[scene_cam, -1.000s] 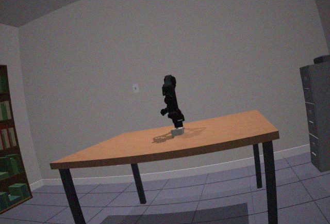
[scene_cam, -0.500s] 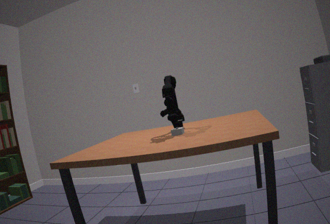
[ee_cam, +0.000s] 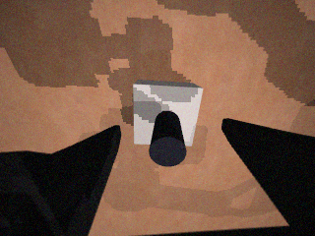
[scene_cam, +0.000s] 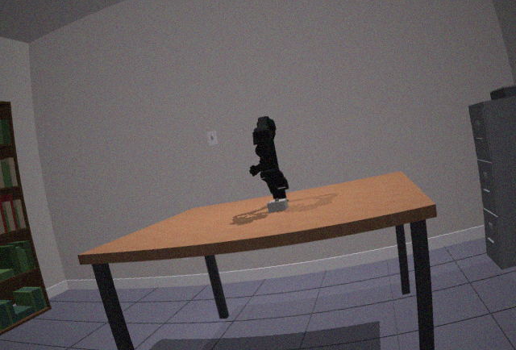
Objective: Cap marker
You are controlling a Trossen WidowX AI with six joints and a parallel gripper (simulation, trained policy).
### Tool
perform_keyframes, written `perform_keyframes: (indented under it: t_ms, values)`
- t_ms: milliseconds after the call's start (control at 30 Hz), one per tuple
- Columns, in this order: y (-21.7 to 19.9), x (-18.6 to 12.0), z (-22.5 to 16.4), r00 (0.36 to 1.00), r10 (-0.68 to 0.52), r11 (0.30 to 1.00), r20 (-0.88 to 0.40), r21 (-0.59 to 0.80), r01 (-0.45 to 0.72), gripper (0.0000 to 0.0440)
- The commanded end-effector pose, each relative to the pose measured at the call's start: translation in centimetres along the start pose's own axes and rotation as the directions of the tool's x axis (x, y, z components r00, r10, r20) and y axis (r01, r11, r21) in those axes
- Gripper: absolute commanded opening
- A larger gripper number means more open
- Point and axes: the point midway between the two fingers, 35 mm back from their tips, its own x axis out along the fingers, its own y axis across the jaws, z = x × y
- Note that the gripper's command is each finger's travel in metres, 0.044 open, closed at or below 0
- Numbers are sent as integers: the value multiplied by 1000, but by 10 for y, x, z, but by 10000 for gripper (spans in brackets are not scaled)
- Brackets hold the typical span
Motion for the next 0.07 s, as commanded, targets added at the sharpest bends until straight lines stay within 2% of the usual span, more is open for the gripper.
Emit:
perform_keyframes:
  t_ms: [0, 33]
  values:
    - [3, -15, -1, 999, 32, 999, -6, 10, -32, 440]
    - [4, -19, -1, 999, 37, 999, -7, 11, -37, 440]
